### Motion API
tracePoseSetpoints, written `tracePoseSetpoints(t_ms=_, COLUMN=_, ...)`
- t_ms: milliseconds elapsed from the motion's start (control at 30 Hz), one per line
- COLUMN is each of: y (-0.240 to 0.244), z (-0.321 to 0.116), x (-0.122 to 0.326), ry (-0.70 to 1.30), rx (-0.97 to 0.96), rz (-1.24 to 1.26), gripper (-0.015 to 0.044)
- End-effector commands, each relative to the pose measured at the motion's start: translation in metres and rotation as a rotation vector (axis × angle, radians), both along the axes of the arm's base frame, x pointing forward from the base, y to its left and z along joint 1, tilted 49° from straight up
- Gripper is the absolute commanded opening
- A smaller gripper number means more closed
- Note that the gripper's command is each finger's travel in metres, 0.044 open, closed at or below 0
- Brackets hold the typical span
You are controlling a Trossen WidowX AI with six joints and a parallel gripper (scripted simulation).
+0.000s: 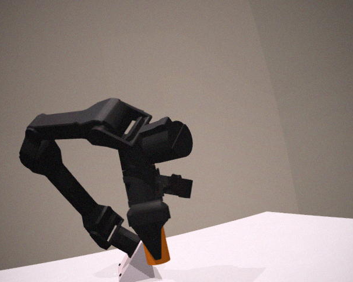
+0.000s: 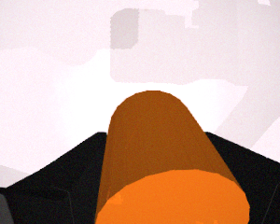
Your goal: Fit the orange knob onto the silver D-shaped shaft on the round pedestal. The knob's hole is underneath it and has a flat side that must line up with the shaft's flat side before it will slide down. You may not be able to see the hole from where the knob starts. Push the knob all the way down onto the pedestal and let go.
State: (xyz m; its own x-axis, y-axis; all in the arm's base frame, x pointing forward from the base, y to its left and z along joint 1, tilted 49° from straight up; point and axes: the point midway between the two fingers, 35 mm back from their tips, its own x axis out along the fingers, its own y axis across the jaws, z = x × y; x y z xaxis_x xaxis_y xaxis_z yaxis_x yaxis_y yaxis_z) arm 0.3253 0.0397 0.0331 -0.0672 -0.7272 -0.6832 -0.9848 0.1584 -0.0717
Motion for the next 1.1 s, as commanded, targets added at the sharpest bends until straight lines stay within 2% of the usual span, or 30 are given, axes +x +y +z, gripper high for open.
tracePoseSetpoints(t_ms=0, y=-0.012, z=0.013, x=0.003, ry=-0.016, rx=0.002, rz=0.009, gripper=0.0000)
tracePoseSetpoints(t_ms=800, y=-0.070, z=0.046, x=-0.001, ry=-0.014, rx=-0.023, rz=0.001, gripper=0.0000)
tracePoseSetpoints(t_ms=1067, y=-0.069, z=0.045, x=-0.001, ry=0.092, rx=-0.014, rz=0.098, gripper=0.0000)
